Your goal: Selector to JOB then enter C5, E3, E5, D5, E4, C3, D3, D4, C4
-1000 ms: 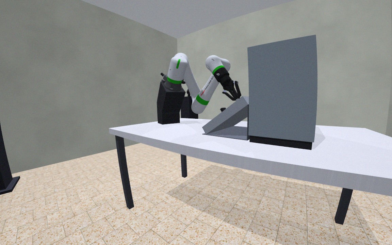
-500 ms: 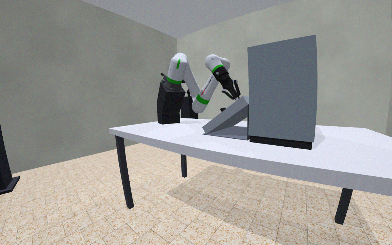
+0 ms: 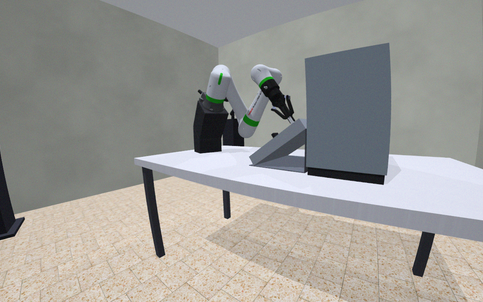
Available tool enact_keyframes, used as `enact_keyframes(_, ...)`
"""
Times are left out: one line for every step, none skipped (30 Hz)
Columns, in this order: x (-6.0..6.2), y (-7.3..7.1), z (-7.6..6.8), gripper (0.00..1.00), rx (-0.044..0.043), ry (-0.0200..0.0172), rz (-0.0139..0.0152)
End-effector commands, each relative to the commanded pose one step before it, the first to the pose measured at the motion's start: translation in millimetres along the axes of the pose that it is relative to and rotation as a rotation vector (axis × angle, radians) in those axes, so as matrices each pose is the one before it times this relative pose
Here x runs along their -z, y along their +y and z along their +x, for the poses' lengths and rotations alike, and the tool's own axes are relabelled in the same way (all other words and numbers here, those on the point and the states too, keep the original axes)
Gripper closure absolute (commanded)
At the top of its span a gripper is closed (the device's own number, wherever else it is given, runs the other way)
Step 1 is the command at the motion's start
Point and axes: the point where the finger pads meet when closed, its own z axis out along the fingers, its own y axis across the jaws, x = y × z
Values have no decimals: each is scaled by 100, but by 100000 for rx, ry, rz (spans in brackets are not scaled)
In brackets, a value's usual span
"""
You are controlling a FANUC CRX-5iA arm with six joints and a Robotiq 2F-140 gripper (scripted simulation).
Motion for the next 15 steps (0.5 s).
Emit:
enact_keyframes(289, 18, 17, 100, 6, 28, -44)
enact_keyframes(80, 0, 0, 100, 0, 0, 0)
enact_keyframes(64, 0, 0, 100, 0, 0, 0)
enact_keyframes(49, 0, 0, 100, 0, 0, 1)
enact_keyframes(35, 0, 0, 100, 0, 0, 1)
enact_keyframes(23, 0, 0, 100, 0, 0, 0)
enact_keyframes(0, 0, 0, 100, 0, 0, 0)
enact_keyframes(0, 0, 0, 100, 0, 0, 0)
enact_keyframes(12, 0, 0, 100, 0, 0, 0)
enact_keyframes(5, 0, 0, 100, 0, 0, 0)
enact_keyframes(1, 0, 0, 100, 0, 0, 0)
enact_keyframes(0, 0, -10, 100, 0, 0, 0)
enact_keyframes(0, 0, -61, 100, -1, 0, 1)
enact_keyframes(0, 0, -141, 100, -1, 0, 1)
enact_keyframes(1, 0, -233, 100, 1, 0, -2)
